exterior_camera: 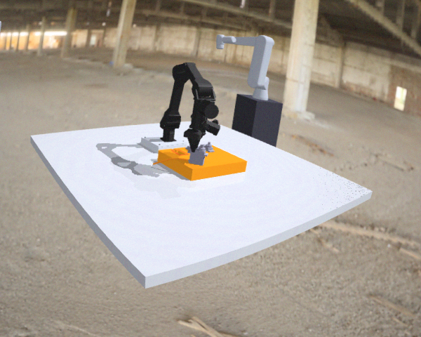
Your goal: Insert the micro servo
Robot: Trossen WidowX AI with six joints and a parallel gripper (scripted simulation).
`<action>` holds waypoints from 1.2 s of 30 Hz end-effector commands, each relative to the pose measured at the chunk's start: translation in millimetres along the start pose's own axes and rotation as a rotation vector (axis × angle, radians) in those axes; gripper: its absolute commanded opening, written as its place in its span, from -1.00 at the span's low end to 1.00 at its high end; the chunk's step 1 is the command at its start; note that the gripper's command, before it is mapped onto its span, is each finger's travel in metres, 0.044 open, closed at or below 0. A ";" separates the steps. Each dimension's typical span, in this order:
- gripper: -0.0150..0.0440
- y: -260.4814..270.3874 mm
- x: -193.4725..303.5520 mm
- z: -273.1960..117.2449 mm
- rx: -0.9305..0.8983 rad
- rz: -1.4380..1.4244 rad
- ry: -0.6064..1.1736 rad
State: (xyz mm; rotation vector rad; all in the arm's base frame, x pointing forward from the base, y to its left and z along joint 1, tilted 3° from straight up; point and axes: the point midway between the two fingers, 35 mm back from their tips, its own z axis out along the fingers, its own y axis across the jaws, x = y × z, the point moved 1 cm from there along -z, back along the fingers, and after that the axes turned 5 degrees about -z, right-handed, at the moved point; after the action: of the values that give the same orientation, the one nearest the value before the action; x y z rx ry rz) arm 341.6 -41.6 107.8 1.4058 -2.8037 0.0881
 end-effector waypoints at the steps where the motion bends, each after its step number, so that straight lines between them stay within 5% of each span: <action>1: -0.49 -0.1 -0.9 -5.9 -0.004 -0.004 -0.004; 36: -0.49 8.1 4.3 -28.4 -0.005 -0.004 -0.003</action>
State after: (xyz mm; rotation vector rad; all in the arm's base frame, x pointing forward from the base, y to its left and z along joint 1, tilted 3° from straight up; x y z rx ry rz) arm 332.7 -39.5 132.3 1.4060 -2.7911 0.0764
